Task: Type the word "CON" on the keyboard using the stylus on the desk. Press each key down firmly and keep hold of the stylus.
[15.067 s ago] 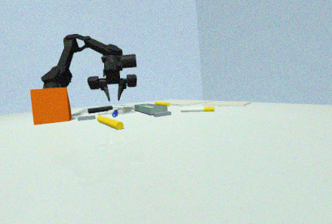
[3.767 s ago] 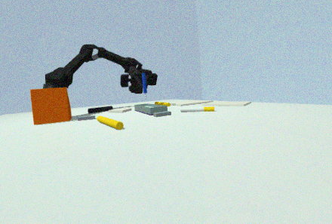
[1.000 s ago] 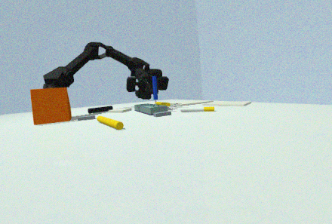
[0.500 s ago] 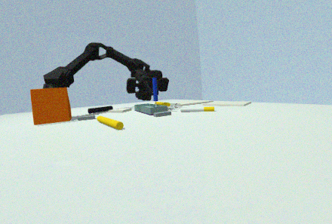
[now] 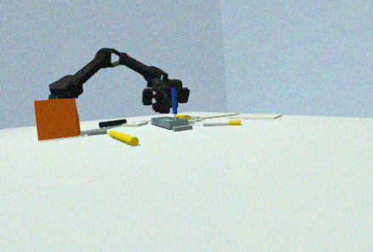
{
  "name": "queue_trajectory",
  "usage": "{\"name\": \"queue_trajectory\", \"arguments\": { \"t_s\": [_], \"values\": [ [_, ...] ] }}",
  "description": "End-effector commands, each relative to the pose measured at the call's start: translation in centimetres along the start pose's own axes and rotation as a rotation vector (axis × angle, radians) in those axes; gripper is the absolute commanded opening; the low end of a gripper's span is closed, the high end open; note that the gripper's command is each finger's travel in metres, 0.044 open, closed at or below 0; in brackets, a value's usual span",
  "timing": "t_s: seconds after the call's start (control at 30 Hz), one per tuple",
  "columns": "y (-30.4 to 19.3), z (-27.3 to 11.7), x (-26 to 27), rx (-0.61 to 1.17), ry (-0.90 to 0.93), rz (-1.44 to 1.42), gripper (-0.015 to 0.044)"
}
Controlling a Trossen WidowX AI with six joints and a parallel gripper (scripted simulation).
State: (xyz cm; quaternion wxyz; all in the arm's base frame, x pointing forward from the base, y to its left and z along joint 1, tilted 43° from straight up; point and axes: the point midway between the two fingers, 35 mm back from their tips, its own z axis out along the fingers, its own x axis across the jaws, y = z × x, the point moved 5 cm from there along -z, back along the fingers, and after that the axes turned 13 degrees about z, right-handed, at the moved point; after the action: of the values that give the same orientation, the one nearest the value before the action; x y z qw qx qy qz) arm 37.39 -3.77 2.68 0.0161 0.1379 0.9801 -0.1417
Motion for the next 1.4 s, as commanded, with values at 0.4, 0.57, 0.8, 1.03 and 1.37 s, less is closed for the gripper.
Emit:
{"name": "queue_trajectory", "arguments": {
  "t_s": [0.4, 0.57, 0.8, 1.03, 1.37],
  "values": [
    [-2.9, -1.8, -0.8, 0.0, -0.006, 0.014, 0.0071],
    [-2.9, -1.8, -0.8, 0.0, -0.006, 0.014, 0.0038],
    [-1.6, -4.2, -0.6, -0.002, -0.004, 0.01, 0.0],
    [1.1, -9.6, 0.4, -0.002, 0.0, 0.001, 0.0],
    [2.8, -9.1, 0.9, -0.003, 0.0, 0.0, 0.0]
  ]
}}
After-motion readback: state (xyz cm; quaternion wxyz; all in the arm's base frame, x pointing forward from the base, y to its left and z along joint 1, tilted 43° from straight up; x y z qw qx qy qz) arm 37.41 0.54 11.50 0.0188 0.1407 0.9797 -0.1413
